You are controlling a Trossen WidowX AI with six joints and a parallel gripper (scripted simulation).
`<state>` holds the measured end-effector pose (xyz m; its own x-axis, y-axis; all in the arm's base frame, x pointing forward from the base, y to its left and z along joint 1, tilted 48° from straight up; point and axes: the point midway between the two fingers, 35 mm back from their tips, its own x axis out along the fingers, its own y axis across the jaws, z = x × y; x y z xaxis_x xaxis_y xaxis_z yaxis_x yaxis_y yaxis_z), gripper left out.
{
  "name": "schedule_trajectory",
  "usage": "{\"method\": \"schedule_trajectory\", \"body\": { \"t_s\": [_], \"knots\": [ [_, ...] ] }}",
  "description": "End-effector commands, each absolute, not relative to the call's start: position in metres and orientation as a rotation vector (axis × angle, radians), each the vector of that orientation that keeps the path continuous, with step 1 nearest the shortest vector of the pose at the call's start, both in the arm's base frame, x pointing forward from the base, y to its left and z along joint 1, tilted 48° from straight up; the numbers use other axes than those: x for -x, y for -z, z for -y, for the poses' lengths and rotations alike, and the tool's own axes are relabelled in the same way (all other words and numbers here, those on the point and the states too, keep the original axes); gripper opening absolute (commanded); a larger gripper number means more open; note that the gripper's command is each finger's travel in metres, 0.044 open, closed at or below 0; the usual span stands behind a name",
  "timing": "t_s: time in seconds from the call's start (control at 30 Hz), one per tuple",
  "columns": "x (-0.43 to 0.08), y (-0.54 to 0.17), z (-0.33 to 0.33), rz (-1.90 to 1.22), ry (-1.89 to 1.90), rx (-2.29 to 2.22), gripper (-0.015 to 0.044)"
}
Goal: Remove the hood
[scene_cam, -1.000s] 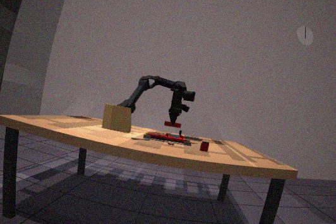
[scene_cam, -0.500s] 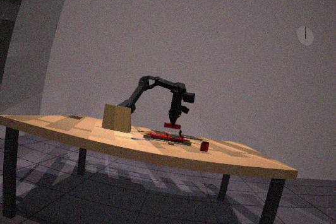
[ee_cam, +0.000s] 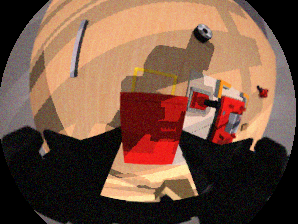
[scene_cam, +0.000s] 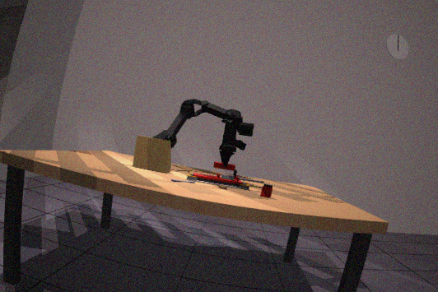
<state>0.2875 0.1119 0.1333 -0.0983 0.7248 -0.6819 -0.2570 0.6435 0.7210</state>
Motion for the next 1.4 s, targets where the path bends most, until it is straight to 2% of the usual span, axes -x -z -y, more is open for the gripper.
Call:
{"method": "schedule_trajectory", "body": {
  "t_s": [0.0, 1.37],
  "knots": [
    [-0.286, -0.131, -0.114, -1.451, -0.864, -0.426, 0.0000],
    [-0.282, -0.115, -0.133, -1.449, -0.868, -0.430, 0.0000]
  ]
}}
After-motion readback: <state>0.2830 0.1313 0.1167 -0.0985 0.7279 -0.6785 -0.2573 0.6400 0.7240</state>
